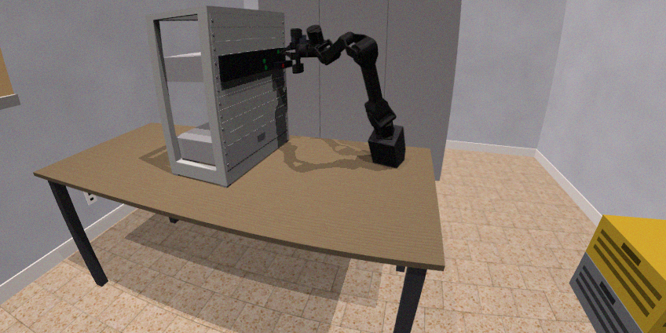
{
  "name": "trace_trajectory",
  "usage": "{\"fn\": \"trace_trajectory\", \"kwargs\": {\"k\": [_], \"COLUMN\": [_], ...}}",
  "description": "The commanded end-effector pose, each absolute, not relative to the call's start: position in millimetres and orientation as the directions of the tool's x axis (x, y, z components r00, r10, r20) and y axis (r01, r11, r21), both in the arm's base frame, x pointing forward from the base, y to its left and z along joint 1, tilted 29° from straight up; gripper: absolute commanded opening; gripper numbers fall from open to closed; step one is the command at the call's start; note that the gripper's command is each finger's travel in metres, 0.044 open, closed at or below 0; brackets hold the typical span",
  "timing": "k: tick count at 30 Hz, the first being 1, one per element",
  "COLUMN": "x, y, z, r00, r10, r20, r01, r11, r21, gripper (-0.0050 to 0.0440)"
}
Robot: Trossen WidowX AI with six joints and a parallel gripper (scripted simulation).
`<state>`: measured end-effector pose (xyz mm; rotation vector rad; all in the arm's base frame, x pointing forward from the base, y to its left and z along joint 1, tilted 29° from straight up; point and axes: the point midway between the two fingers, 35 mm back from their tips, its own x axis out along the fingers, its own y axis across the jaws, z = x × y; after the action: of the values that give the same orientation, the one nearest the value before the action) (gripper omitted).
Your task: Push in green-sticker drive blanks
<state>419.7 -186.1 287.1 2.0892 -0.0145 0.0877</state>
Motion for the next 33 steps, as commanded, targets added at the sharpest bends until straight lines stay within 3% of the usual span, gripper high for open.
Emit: {"fn": "trace_trajectory", "kwargs": {"k": [1, 9, 20, 33], "x": [421.7, 411.3, 346.0, 337.8], "y": [-189.4, -189.6, -190.5, -190.5], "z": [306.6, 305.6, 299.8, 298.6], "r00": [0.994, 0.994, 0.994, 0.994], "r10": [0.01, 0.01, 0.01, 0.01], "r20": [0.108, 0.108, 0.108, 0.108], "r01": [-0.091, -0.091, -0.091, -0.091], "r11": [-0.471, -0.471, -0.471, -0.471], "r21": [0.877, 0.877, 0.877, 0.877], "gripper": [0.0, 0.0, 0.0, 0.0]}}
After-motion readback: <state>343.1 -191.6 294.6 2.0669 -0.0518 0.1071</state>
